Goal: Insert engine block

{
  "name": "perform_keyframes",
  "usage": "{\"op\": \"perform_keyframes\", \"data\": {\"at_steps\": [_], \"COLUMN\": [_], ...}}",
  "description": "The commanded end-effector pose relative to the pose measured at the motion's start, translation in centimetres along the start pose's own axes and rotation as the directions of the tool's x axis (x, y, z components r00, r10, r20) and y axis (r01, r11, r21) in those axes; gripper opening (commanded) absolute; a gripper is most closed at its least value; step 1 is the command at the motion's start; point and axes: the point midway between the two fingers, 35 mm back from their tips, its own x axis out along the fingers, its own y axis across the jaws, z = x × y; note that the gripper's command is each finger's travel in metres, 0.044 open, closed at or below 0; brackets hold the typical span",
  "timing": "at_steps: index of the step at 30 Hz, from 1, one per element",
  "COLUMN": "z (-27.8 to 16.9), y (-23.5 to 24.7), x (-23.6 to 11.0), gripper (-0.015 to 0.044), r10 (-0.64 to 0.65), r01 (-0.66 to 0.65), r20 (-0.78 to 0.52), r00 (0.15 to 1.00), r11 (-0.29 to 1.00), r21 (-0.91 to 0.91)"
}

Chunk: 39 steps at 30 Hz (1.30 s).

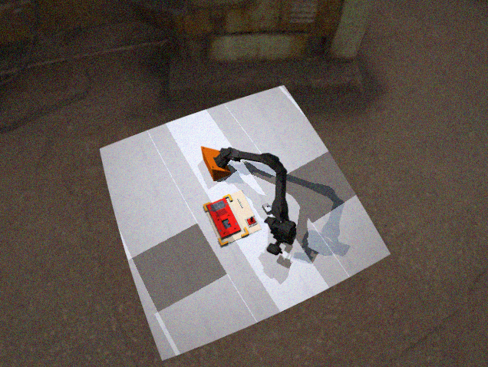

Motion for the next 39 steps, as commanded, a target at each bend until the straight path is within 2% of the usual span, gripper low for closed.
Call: {"op": "perform_keyframes", "data": {"at_steps": [1,11,22,34,39], "z": [-1.8,-5.3,-9.7,-14.8,-15.1], "y": [1.1,4.2,8.2,13.0,13.2], "x": [-0.7,-3.0,-6.0,-9.7,-10.0], "gripper": [0.0440,0.0440,0.0440,0.0440,0.0440], "r10": [-0.016,-0.031,-0.017,0.037,0.042], "r01": [0.009,-0.048,-0.215,-0.450,-0.462], "r20": [-0.062,-0.191,-0.337,-0.488,-0.495], "r00": [0.998,0.981,0.941,0.872,0.868], "r11": [0.993,0.916,0.741,0.453,0.434], "r21": [-0.121,-0.397,-0.636,-0.770,-0.773]}}
